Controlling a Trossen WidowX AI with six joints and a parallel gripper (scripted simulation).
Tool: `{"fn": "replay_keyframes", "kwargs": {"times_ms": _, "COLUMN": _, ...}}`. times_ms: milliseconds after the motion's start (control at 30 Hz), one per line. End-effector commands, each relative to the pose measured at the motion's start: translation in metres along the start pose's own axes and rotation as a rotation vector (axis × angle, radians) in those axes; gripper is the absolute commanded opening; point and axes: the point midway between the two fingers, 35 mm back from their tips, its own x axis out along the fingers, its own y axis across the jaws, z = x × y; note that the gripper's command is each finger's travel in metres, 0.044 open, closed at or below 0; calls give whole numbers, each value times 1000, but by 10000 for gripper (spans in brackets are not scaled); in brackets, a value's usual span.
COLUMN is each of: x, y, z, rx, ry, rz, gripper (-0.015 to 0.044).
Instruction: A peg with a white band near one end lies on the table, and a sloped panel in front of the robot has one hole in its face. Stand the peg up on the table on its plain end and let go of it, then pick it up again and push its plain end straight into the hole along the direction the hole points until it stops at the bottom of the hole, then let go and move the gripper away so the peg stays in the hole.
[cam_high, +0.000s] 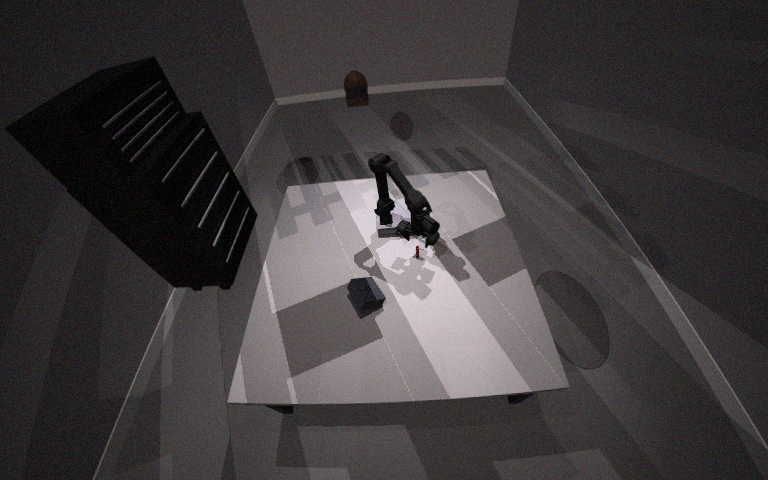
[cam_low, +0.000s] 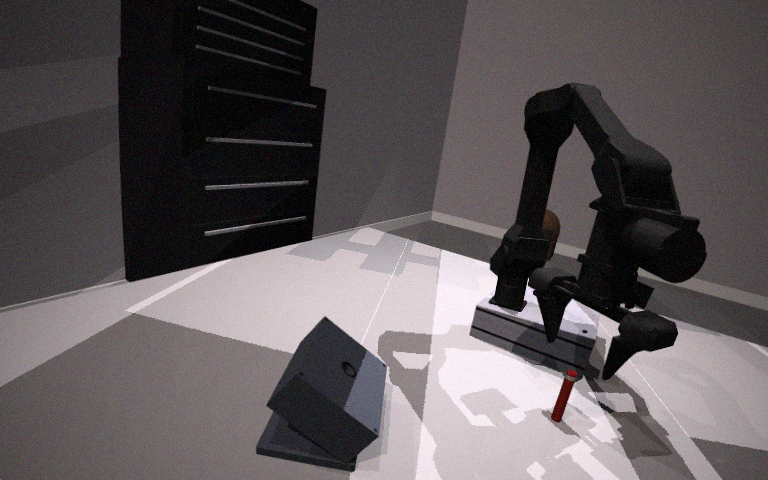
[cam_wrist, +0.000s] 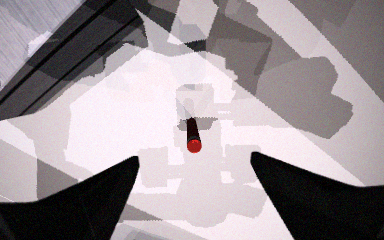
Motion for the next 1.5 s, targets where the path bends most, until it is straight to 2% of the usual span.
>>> {"fn": "replay_keyframes", "kwargs": {"times_ms": 0, "x": 1, "y": 0, "z": 0, "rx": -47, "ry": -2, "rz": 0, "gripper": 440}}
{"fn": "replay_keyframes", "kwargs": {"times_ms": 1467, "x": 64, "y": 0, "z": 0, "rx": -47, "ry": -2, "rz": 0, "gripper": 440}}
